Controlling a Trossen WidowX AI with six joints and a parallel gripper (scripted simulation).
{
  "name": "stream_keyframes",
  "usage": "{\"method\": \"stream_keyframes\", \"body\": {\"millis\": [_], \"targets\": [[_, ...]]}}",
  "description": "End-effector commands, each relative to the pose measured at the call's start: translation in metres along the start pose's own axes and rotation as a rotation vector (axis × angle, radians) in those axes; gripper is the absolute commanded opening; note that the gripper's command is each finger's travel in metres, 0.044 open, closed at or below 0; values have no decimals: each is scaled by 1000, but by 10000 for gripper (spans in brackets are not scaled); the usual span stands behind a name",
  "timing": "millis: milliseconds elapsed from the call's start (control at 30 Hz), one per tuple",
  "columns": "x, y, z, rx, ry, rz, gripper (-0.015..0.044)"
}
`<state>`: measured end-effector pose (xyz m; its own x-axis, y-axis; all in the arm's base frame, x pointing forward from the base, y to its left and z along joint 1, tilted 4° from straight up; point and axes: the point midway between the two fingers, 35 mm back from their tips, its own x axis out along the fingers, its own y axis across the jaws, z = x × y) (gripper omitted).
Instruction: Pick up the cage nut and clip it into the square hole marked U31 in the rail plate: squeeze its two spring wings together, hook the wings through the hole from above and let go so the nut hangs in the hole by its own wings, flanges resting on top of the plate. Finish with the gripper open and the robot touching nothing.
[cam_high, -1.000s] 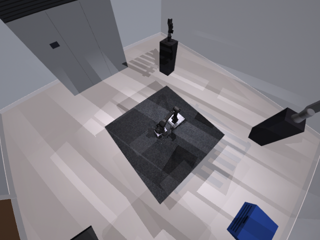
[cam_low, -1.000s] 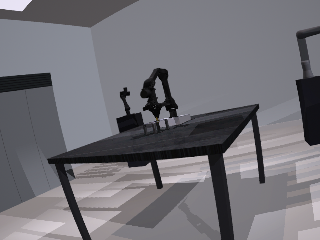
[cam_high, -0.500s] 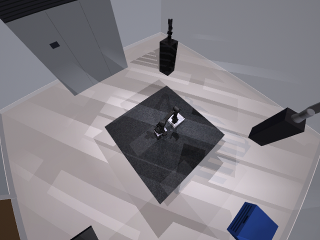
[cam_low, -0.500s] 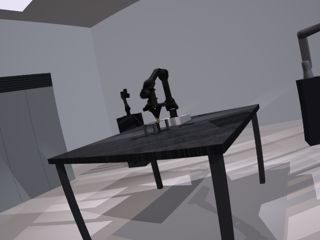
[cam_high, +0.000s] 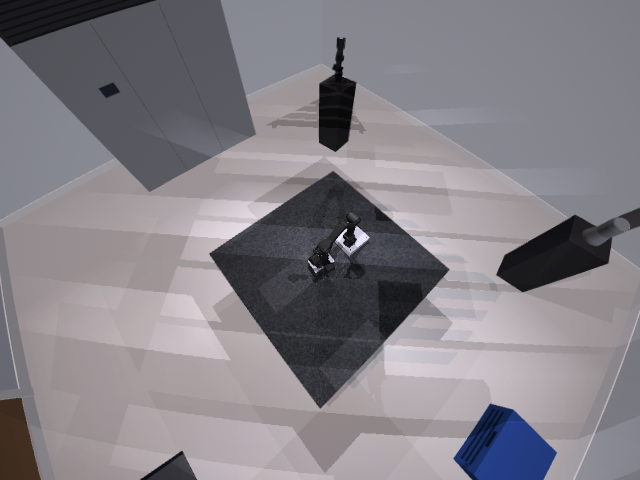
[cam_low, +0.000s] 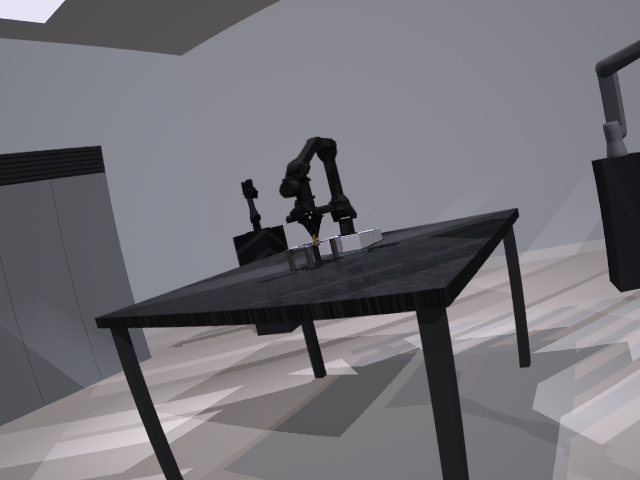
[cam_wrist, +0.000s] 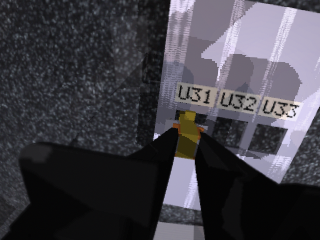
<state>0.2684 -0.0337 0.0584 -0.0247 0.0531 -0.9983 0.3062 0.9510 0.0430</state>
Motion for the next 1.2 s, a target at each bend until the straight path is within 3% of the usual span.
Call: {"method": "stream_keyframes", "body": {"millis": [0, 1167], "targets": [[0, 1, 0, -6, 0, 10, 36], [2, -2, 0, -6, 1, 64, 36]]}}
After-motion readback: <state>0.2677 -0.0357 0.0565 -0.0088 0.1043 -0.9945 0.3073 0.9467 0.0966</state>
